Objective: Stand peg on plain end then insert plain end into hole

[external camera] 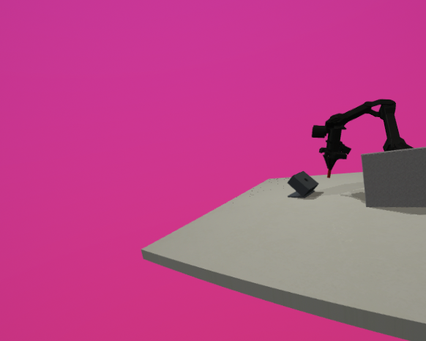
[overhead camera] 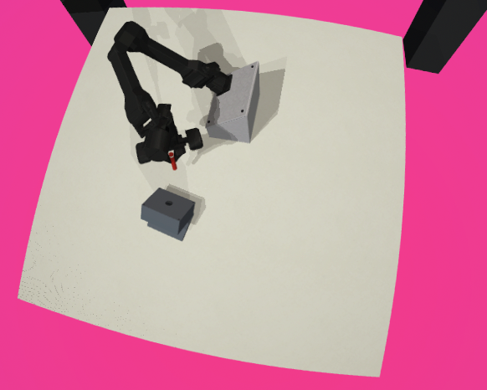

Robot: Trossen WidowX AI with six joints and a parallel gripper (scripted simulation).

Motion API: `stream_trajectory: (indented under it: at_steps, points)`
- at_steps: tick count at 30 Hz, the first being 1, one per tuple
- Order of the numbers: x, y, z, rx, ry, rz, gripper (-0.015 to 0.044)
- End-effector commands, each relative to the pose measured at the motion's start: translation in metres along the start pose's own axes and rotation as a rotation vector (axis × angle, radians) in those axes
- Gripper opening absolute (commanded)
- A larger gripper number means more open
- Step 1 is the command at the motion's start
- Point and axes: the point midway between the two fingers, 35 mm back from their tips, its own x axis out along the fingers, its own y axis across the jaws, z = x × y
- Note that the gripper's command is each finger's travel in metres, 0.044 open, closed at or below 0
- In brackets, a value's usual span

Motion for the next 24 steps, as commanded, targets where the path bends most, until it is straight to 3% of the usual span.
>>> stream_trajectory:
  at_steps: [1, 24]
  points:
    - [-0.001, 0.0, -0.002, -0.009, 0.023, 0.02, 0.0]
    - [-0.008, -0.004, -0.018, -0.05, 0.152, 0.127, 0.0]
